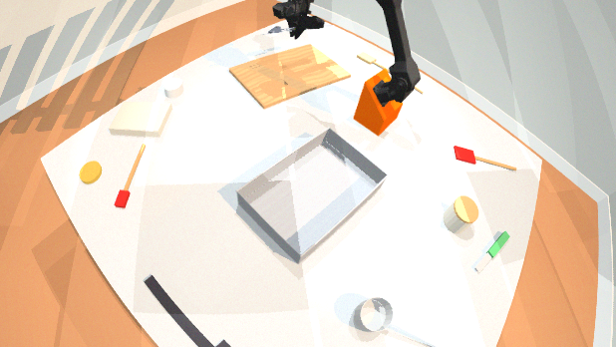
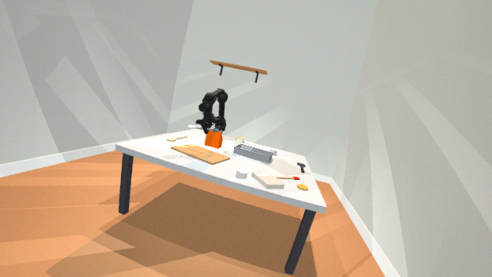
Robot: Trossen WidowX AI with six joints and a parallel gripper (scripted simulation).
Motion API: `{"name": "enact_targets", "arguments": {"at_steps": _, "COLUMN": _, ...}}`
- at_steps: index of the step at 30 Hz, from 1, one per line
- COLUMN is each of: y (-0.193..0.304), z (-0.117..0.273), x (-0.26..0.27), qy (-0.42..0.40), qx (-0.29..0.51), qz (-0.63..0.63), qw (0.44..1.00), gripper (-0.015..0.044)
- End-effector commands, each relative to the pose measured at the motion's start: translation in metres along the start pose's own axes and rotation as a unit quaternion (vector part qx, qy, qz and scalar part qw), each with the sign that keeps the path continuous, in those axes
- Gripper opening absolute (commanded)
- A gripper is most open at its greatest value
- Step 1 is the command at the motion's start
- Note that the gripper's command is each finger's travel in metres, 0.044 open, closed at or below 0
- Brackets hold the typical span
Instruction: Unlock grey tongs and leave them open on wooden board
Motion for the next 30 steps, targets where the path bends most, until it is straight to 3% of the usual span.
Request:
{"name": "enact_targets", "arguments": {"at_steps": 1, "y": -0.011, "z": 0.006, "x": 0.002, "qy": 0.028, "qx": 0.049, "qz": -0.004, "qw": 0.998, "gripper": -0.0150}}
{"name": "enact_targets", "arguments": {"at_steps": 30, "y": -0.010, "z": -0.024, "x": -0.003, "qy": 0.030, "qx": 0.051, "qz": -0.004, "qw": 0.998, "gripper": -0.0150}}
Point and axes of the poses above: the point midway between the two fingers, 35 mm back from their tips, its own z axis back along the fingers, its own x axis across the jaws, y = z × x, the point moved 9 cm from there along z, back along the fingers, and after that the axes turned 7 degrees about -z, right-handed, at the moved point
